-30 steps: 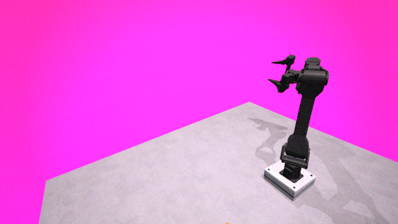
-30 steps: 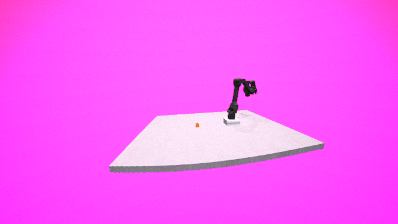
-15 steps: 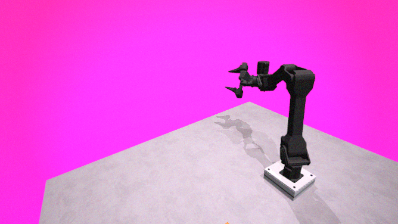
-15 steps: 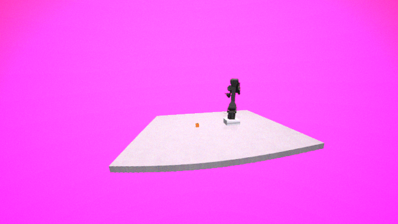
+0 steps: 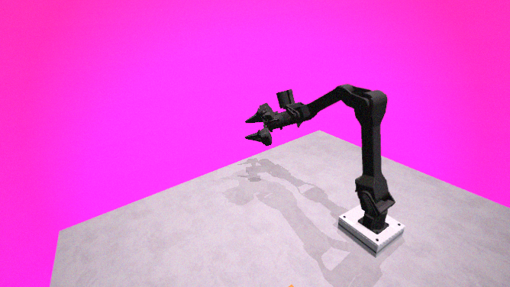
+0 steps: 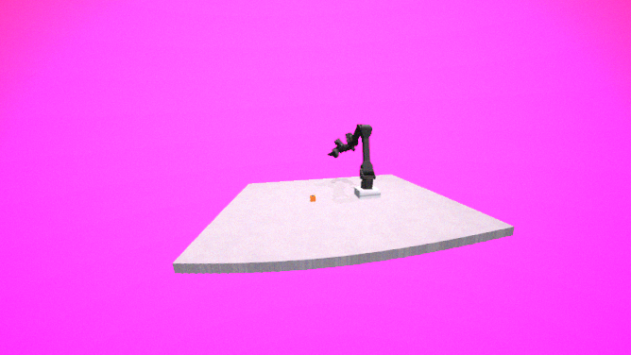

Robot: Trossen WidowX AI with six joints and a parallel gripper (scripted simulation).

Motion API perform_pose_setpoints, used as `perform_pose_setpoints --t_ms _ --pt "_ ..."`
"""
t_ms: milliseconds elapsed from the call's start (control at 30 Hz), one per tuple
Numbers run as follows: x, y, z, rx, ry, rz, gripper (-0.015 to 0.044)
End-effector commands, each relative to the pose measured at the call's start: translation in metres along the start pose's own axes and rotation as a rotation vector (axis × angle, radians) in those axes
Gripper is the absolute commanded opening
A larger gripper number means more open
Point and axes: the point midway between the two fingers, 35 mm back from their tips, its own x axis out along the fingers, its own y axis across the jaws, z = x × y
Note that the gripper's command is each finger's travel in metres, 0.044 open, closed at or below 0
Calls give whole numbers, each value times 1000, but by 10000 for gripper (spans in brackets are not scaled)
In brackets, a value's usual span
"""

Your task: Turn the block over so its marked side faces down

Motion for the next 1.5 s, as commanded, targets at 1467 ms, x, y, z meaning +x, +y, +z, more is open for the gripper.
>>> perform_pose_setpoints --t_ms 1467 --pt "-87 533 19 -245 1140 663 440"
